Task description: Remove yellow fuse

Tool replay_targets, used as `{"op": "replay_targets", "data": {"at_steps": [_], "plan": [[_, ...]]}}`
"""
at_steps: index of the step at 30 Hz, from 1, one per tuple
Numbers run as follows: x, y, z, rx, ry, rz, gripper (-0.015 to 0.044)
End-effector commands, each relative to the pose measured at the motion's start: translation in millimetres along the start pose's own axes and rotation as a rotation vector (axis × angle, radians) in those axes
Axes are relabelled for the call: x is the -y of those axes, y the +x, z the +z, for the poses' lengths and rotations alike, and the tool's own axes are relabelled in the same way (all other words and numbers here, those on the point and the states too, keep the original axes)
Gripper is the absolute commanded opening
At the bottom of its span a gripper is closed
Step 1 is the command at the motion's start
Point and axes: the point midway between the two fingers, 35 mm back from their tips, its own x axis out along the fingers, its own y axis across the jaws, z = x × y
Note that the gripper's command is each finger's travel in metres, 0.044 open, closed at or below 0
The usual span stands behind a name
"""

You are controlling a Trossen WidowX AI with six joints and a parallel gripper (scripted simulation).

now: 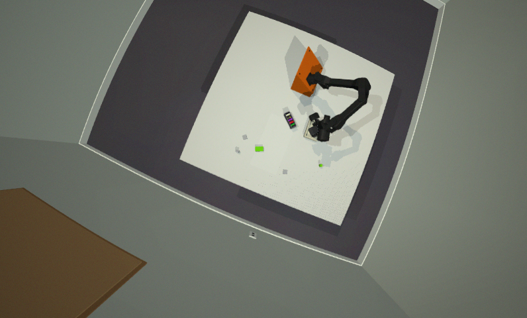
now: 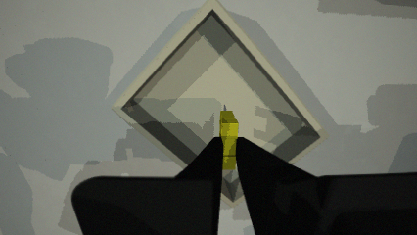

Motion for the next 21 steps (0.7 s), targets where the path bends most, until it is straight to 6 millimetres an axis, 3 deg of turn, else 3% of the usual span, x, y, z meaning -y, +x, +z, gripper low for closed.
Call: {"op": "replay_targets", "data": {"at_steps": [1, 2, 14, 18, 21], "plan": [[1, 6, 0, 0.002, 0.004, -0.002, 0.0000], [1, 6, 0, 0.002, 0.004, -0.002, 0.0000], [0, 3, 0, -0.001, 0.000, 0.000, 0.0315], [1, -31, 0, 0.003, 0.004, -0.003, 0.0330], [1, -33, 0, 0.003, 0.004, -0.003, 0.0330]]}}
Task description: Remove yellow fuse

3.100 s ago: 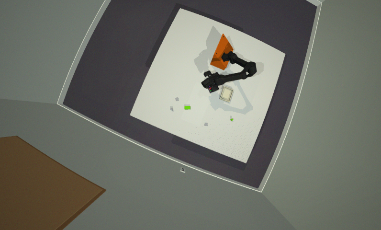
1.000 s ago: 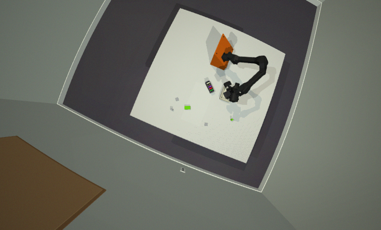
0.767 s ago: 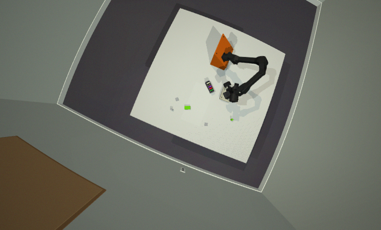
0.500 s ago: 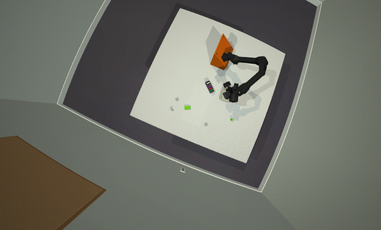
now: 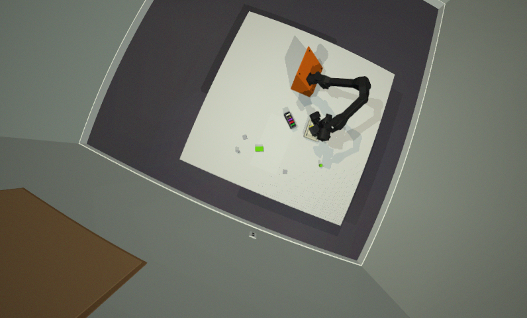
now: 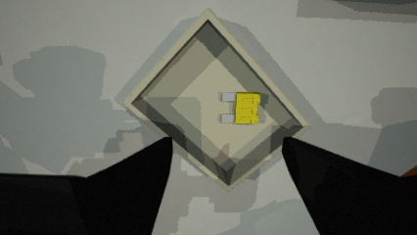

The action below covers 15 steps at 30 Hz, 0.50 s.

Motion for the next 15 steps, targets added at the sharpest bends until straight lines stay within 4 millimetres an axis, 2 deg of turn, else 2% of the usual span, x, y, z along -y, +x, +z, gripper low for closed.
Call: {"op": "replay_targets", "data": {"at_steps": [1, 15], "plan": [[-0.7, -9.7, -1.9, -0.004, -0.005, 0.002, 0.0330], [-0.4, -8.5, -1.2, -0.001, -0.002, 0.000, 0.0330]]}}
